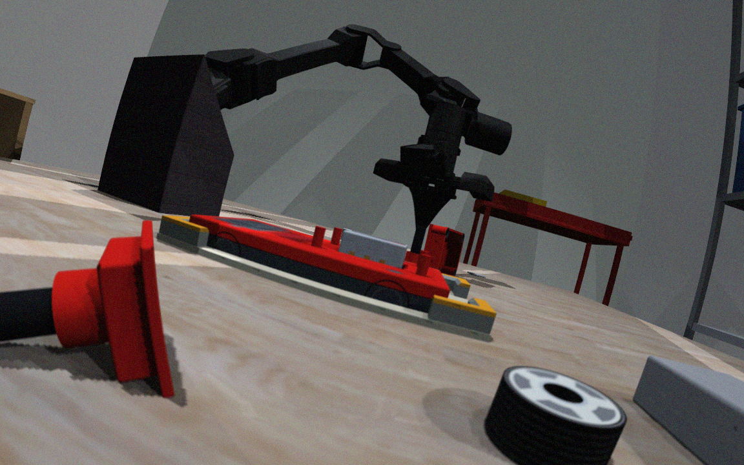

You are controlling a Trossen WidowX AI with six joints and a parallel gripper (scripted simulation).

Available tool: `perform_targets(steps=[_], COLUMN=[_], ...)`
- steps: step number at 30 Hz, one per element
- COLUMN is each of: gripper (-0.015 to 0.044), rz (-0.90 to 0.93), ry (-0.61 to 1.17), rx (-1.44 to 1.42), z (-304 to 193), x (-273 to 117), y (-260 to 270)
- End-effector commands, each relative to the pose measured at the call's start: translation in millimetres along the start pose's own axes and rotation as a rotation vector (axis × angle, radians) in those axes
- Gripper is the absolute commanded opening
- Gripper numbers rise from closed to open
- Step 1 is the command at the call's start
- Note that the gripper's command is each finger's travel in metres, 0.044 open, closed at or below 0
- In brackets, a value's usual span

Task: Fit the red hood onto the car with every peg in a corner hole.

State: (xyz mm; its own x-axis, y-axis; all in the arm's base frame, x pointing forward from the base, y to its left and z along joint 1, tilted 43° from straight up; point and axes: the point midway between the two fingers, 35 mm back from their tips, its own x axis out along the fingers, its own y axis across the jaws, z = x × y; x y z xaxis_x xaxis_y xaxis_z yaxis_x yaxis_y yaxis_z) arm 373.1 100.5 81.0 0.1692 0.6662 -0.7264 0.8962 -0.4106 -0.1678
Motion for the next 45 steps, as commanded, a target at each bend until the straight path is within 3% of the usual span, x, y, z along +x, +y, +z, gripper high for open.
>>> perform_targets(steps=[1,45], gripper=[0.0,0.0], rz=[0.003,0.004], ry=[-0.005,-0.005], rx=[0.009,0.008], z=[2.4,0.0], x=[3.5,2.9], y=[-0.2,20.3])
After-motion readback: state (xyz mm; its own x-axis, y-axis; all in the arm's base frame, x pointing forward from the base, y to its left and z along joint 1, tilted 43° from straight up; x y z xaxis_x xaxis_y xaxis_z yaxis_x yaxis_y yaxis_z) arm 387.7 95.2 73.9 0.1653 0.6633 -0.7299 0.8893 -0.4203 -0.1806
